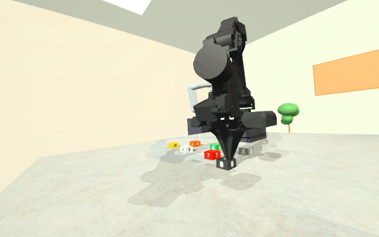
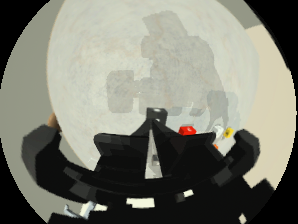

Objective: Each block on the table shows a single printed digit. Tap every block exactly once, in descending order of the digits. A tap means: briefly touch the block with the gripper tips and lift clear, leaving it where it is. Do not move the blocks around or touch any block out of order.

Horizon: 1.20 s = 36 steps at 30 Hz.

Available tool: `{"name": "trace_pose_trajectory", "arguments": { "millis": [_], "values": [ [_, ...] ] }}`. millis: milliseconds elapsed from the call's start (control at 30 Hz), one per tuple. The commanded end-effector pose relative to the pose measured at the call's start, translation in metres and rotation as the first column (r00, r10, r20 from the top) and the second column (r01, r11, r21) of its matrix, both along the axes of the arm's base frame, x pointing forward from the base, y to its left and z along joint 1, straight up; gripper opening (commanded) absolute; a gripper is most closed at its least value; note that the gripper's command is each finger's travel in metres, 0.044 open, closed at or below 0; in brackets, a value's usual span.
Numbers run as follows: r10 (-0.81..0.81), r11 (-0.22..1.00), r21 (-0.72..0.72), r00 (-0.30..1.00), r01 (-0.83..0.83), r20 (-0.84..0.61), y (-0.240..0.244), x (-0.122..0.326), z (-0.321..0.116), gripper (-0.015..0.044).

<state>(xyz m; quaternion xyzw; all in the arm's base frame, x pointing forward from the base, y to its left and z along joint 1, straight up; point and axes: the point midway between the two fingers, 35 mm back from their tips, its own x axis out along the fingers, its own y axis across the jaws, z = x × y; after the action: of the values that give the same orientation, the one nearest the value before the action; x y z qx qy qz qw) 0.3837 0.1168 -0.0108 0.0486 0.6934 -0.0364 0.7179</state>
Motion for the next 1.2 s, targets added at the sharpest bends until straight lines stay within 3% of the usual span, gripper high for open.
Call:
{"name": "trace_pose_trajectory", "arguments": {
  "millis": [0, 167, 367, 633, 900, 1167],
  "values": [
    [-0.004, 1.000, 0.001, 1.000, 0.004, 0.002, 0.000, -0.001, 0.024, 0.0020],
    [-0.004, 1.000, 0.001, 1.000, 0.004, 0.002, 0.000, 0.000, 0.027, 0.0020],
    [-0.004, 1.000, 0.001, 1.000, 0.004, 0.003, -0.001, -0.004, 0.105, 0.0020],
    [-0.004, 1.000, 0.001, 1.000, 0.004, 0.003, -0.003, -0.004, 0.105, 0.0020],
    [-0.004, 1.000, -0.006, 1.000, 0.004, -0.002, -0.074, -0.056, 0.101, 0.0020],
    [-0.004, 1.000, -0.007, 1.000, 0.004, -0.003, -0.079, -0.060, 0.086, 0.0020]
  ]
}}
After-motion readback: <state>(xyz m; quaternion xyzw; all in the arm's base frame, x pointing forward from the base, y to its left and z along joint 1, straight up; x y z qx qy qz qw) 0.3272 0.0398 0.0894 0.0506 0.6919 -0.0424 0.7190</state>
